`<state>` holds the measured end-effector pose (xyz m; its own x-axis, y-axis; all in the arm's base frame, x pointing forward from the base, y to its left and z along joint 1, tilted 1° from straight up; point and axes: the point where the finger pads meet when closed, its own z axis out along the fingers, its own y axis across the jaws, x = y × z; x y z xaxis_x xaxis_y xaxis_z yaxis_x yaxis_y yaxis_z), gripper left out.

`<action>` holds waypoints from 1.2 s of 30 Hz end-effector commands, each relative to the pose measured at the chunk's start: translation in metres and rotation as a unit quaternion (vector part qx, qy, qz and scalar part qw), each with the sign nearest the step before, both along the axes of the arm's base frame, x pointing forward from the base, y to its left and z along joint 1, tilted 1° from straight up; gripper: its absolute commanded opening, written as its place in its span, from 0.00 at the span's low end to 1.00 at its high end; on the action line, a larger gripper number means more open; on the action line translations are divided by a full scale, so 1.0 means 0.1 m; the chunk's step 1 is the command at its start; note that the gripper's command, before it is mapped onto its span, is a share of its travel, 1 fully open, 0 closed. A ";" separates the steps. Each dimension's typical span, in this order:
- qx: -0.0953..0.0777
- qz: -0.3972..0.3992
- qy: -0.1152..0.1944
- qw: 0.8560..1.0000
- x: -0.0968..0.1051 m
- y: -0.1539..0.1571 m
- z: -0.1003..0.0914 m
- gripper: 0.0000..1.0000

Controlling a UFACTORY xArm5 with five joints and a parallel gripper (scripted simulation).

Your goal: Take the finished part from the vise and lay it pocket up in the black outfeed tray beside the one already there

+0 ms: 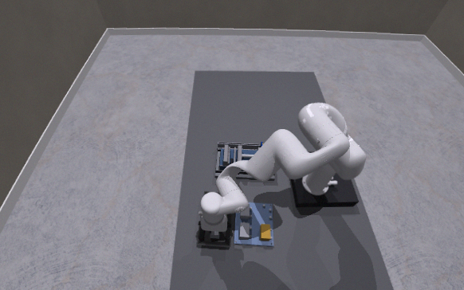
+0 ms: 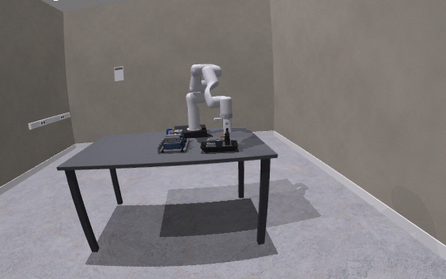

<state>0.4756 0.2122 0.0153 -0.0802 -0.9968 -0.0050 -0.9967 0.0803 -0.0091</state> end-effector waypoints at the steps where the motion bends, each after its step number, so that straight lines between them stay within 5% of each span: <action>1: 0.001 0.000 -0.002 1.000 0.01 0.01 0.01 0.00; 17: 0.001 0.000 -0.002 1.000 0.02 0.01 0.01 0.00; 18: 0.001 0.000 -0.002 1.000 0.02 0.01 0.01 0.69; 36: 0.001 0.000 -0.002 1.000 0.02 0.01 0.01 0.69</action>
